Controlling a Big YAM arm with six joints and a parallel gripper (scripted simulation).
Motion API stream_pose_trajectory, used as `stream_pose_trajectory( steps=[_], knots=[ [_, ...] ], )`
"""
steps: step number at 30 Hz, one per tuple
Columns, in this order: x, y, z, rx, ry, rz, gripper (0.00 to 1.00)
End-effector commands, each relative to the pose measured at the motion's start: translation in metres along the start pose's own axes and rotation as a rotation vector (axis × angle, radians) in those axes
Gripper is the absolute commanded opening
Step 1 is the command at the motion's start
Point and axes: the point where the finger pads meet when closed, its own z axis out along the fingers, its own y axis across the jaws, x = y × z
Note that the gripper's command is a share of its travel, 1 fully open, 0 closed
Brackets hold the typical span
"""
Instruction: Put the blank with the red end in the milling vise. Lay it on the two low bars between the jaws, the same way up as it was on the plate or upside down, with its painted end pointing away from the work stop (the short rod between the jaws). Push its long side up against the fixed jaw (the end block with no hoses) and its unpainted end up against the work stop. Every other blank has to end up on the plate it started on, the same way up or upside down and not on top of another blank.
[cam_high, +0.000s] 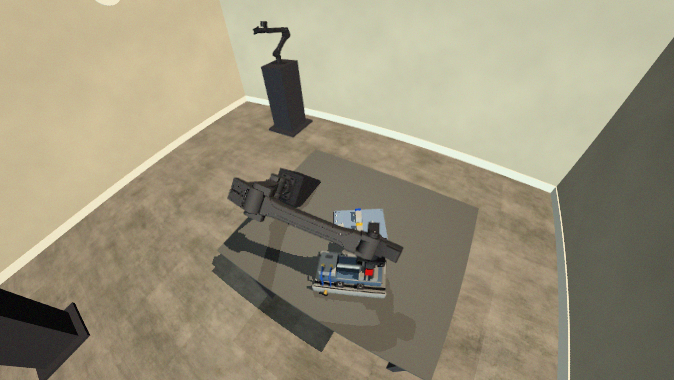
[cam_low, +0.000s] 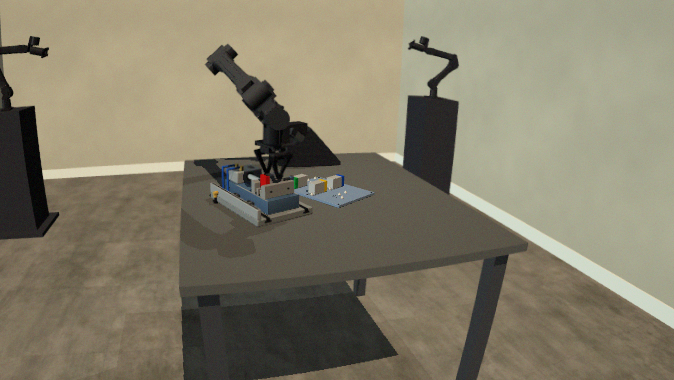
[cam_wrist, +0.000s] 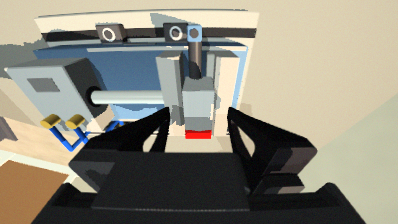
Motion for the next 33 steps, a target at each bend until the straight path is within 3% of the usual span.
stream_pose_trajectory(
  steps=[1,19,33],
  knots=[
    [0.013,-0.011,-0.041,0.06,0.025,0.027,0.64],
    [0.013,-0.009,-0.077,0.062,0.023,0.027,0.64],
    [0.012,-0.009,-0.089,0.062,0.022,0.027,0.64]
  ],
)
